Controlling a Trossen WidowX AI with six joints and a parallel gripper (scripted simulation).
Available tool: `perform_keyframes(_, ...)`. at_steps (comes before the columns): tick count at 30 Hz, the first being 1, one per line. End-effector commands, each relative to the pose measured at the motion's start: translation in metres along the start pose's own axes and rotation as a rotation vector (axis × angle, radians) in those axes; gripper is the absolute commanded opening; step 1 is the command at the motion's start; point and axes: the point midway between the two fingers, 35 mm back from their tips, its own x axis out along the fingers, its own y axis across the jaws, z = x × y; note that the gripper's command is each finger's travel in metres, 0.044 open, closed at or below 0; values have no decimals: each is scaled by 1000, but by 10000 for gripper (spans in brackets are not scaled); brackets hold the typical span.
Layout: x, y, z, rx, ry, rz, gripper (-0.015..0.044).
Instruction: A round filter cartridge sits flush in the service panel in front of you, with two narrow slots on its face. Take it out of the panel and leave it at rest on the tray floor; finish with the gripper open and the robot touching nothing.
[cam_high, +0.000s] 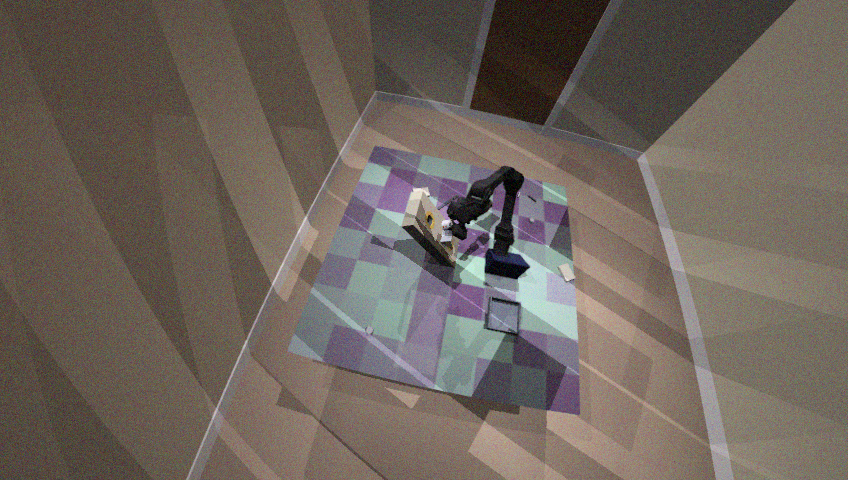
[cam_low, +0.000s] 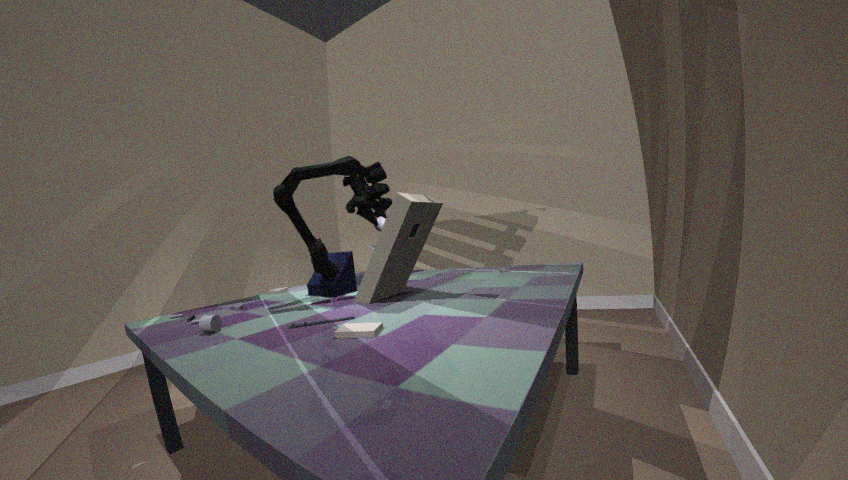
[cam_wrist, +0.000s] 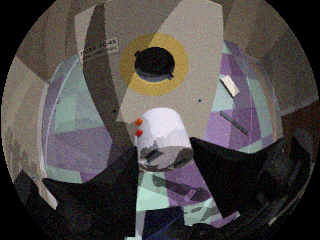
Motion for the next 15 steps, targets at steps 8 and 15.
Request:
perform_keyframes(8, -37, 6, 2, 8, -6, -1, 0)
perform_keyframes(15, -32, 44, 4, 10, -6, 1, 0)
